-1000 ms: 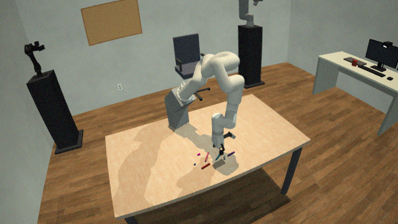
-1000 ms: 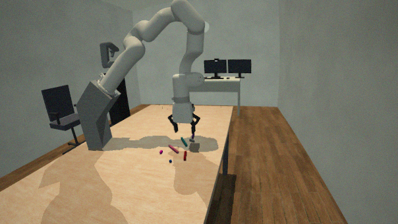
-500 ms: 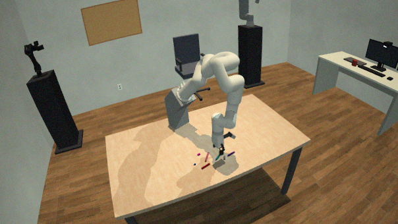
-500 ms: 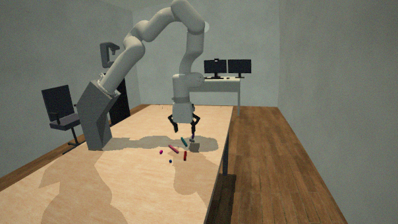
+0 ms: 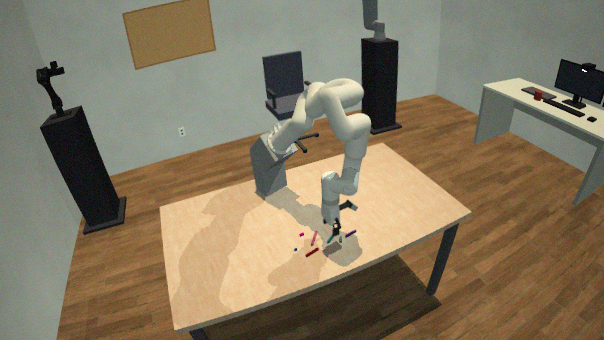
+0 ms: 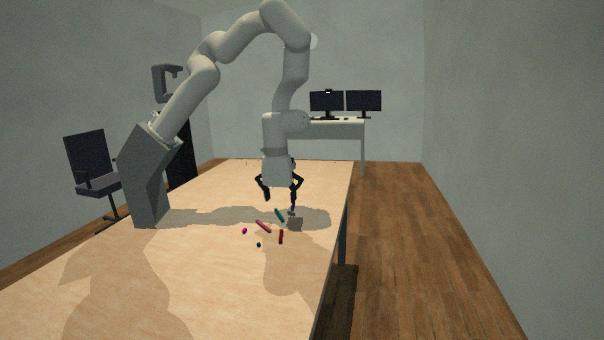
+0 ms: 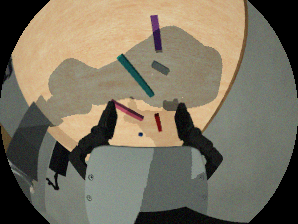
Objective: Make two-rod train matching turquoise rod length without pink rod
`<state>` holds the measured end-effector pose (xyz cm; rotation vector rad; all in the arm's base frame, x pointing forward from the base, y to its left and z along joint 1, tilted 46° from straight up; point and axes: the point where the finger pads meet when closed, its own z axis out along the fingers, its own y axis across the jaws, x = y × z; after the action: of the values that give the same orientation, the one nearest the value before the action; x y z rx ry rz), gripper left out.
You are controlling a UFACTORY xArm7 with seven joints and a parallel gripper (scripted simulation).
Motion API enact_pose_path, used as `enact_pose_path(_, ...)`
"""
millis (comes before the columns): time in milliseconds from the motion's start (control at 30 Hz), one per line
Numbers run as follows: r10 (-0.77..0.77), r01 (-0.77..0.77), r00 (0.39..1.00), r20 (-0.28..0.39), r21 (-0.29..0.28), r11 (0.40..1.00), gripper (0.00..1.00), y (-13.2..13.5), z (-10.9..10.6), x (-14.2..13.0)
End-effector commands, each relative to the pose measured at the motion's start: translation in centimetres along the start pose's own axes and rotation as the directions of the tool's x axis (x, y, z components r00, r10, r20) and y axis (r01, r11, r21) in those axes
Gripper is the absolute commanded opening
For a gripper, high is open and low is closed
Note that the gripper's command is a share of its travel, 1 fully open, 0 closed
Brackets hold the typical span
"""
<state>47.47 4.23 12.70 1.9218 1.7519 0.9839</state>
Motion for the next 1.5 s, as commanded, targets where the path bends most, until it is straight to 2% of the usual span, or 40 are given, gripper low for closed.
enact_pose_path(0, 0.001, -0.001, 1.000, 0.000, -0.001, 1.000, 1.00, 0.05, -0.02, -0.01)
enact_pose_path(467, 0.021, -0.021, 1.000, 0.000, -0.001, 1.000, 1.00, 0.02, -0.02, -0.01)
enact_pose_path(867, 0.241, -0.241, 0.971, -0.001, 0.000, 0.971, 1.00, -0.20, -0.03, -0.02)
enact_pose_path(1100, 0.505, -0.505, 0.863, -0.001, 0.001, 0.863, 1.00, -0.50, -0.03, -0.02)
enact_pose_path(1333, 0.716, -0.716, 0.698, -0.001, 0.002, 0.698, 1.00, -0.77, -0.03, -0.03)
enact_pose_path(1400, 0.716, -0.716, 0.698, -0.001, 0.002, 0.698, 1.00, -0.77, -0.03, -0.03)
enact_pose_path(1467, 0.802, -0.802, 0.597, 0.000, 0.002, 0.597, 1.00, -0.90, -0.04, -0.03)
